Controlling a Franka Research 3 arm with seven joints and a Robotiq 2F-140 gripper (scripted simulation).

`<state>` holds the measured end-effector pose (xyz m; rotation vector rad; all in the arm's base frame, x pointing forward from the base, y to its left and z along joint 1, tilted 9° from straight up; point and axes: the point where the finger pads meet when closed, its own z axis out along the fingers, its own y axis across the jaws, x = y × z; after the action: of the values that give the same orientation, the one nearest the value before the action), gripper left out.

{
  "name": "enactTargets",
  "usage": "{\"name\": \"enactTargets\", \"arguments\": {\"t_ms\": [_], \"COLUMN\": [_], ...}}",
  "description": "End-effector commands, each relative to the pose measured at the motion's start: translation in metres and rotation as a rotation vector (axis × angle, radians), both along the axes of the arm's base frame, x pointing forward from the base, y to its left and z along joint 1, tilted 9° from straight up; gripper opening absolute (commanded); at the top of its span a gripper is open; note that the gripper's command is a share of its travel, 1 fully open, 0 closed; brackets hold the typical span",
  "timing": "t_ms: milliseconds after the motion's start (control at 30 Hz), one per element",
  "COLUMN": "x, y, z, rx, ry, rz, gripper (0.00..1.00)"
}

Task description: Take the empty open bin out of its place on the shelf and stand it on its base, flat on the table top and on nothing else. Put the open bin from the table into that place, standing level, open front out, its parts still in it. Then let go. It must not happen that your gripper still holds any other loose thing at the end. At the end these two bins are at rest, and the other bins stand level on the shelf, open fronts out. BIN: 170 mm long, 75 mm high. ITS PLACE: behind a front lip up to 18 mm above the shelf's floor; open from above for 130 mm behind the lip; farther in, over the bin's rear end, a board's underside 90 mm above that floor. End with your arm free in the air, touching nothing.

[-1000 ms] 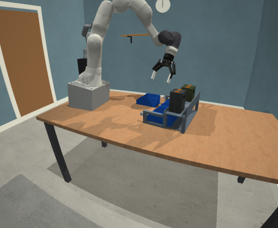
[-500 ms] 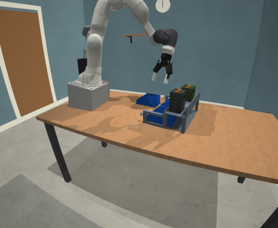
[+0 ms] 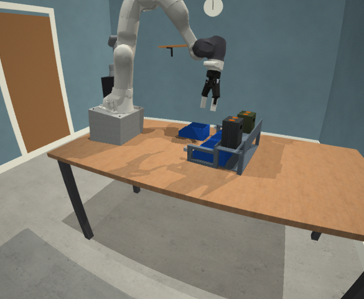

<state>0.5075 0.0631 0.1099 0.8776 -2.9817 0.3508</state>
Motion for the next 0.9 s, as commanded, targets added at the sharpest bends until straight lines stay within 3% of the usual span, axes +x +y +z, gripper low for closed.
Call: {"name": "enactTargets", "arguments": {"t_ms": [0, 867], "x": [0.01, 0.01], "y": [0.002, -0.021], "z": [0.001, -0.003], "rx": [0.032, 0.183], "ry": [-0.09, -0.296], "rz": [-0.118, -0.43], "gripper": [1.0, 1.0]}}
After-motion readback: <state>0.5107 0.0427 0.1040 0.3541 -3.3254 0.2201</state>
